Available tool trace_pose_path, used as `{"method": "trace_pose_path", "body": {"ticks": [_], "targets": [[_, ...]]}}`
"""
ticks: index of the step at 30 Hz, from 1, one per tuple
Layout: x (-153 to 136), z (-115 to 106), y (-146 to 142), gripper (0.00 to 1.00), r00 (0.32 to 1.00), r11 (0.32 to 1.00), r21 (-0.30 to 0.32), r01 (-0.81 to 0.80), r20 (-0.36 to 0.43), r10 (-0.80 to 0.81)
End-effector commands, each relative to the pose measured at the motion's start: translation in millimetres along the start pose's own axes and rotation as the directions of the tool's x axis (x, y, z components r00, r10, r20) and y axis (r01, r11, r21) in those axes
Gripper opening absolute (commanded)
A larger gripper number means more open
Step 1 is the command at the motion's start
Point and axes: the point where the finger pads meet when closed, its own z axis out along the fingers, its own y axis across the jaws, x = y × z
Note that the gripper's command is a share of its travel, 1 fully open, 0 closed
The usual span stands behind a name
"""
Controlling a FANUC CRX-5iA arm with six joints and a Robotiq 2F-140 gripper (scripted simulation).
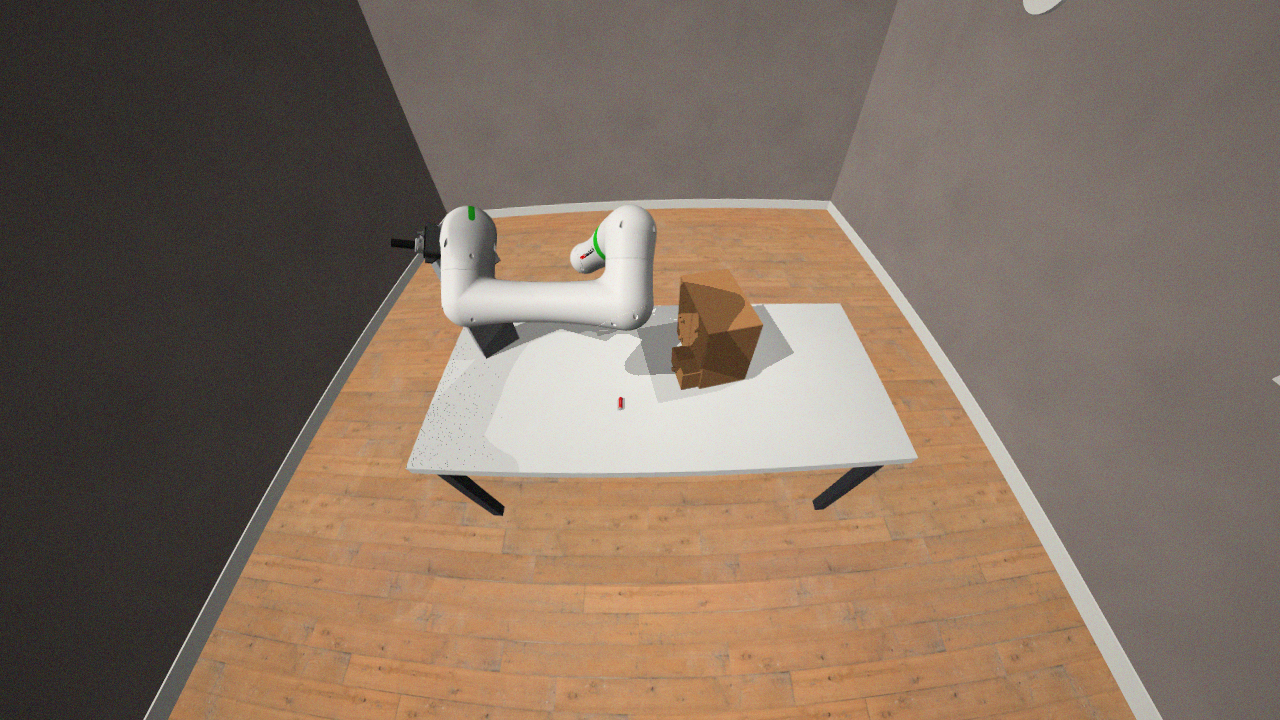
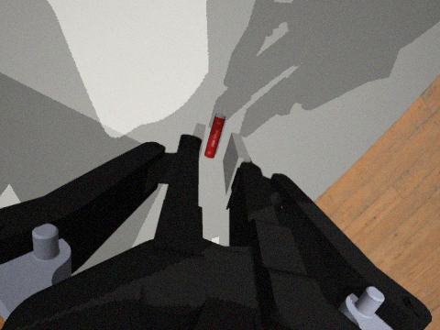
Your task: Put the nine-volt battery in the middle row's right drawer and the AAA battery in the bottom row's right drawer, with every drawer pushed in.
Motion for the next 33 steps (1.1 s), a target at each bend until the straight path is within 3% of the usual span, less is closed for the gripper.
{"method": "trace_pose_path", "body": {"ticks": [1,10,33], "targets": [[0,2,0,0.15,1.000,1.000,0.000,0.000,0.000,0.000],[0,16,0,0.15,1.000,1.000,0.000,0.000,0.000,0.000],[0,16,0,0.15,1.000,1.000,0.000,0.000,0.000,0.000]]}}
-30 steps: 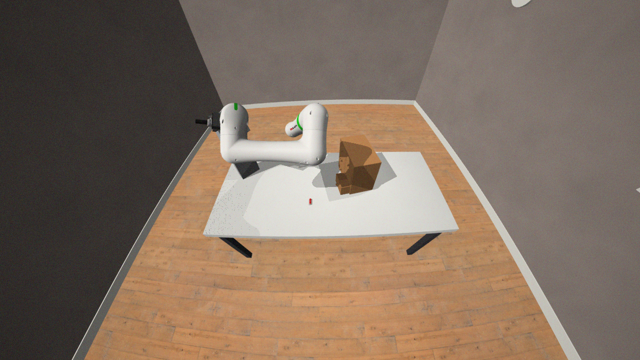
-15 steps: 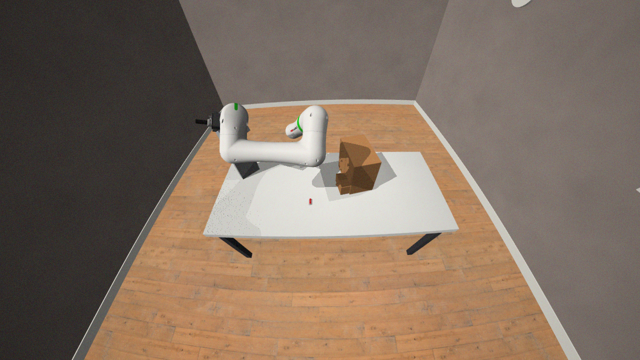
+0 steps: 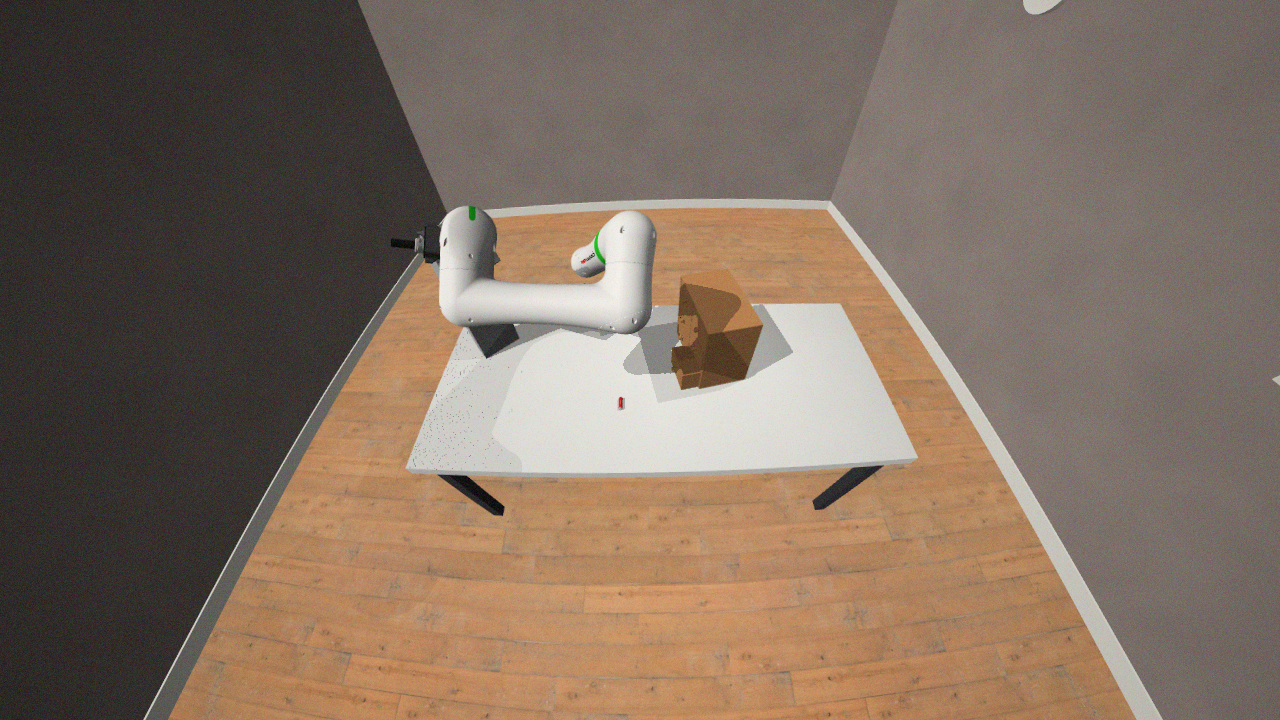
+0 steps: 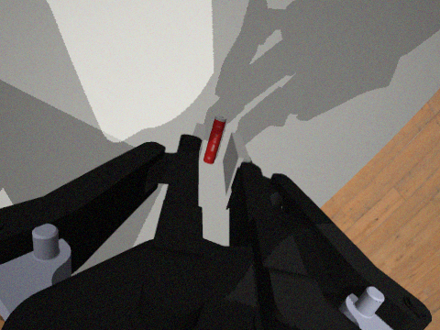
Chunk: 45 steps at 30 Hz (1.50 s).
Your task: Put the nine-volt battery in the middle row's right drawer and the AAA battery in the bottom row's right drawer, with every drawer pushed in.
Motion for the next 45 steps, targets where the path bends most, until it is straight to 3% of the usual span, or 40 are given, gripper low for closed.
{"method": "trace_pose_path", "body": {"ticks": [1,17,43,44,45], "targets": [[0,0,0,0.15,1.000,1.000,0.000,0.000,0.000,0.000],[0,16,0,0.15,1.000,1.000,0.000,0.000,0.000,0.000],[0,17,0,0.15,1.000,1.000,0.000,0.000,0.000,0.000],[0,17,0,0.03,1.000,1.000,0.000,0.000,0.000,0.000],[0,17,0,0.03,1.000,1.000,0.000,0.000,0.000,0.000]]}}
